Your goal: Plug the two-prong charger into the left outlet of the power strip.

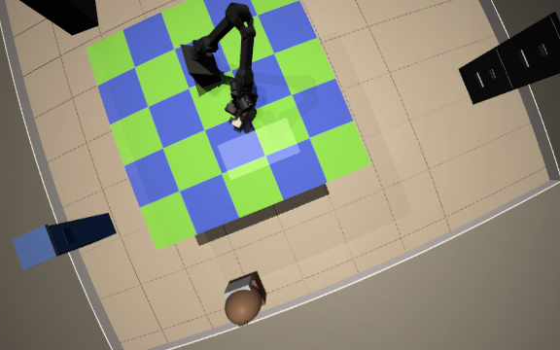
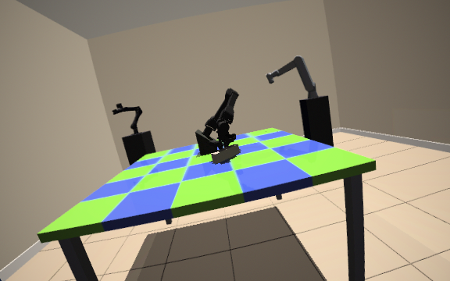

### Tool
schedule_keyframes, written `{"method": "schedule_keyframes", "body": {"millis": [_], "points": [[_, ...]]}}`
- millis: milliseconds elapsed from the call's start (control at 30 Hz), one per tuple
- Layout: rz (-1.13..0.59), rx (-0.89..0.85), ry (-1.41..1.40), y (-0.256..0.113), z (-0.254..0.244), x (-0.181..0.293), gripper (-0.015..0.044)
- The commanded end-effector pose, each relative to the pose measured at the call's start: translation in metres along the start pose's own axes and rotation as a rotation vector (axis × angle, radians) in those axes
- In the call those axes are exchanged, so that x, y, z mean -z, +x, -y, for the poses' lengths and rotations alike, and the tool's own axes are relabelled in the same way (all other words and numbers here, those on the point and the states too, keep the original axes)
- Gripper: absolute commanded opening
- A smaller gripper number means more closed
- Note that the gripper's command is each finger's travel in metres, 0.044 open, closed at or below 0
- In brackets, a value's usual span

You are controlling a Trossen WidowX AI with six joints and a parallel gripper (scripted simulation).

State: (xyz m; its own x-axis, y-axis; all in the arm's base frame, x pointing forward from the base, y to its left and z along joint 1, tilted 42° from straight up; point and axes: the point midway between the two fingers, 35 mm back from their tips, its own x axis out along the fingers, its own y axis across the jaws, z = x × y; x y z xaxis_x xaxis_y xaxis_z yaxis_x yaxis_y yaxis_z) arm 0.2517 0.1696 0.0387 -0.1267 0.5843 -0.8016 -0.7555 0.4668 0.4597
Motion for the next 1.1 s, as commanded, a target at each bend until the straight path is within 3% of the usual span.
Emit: {"method": "schedule_keyframes", "body": {"millis": [0,1067], "points": [[0.055,-0.008,-0.032,-0.0035,-0.001,-0.0152,0.0],[0.055,-0.008,-0.032,-0.0008,-0.0008,-0.0119,0.0]]}}
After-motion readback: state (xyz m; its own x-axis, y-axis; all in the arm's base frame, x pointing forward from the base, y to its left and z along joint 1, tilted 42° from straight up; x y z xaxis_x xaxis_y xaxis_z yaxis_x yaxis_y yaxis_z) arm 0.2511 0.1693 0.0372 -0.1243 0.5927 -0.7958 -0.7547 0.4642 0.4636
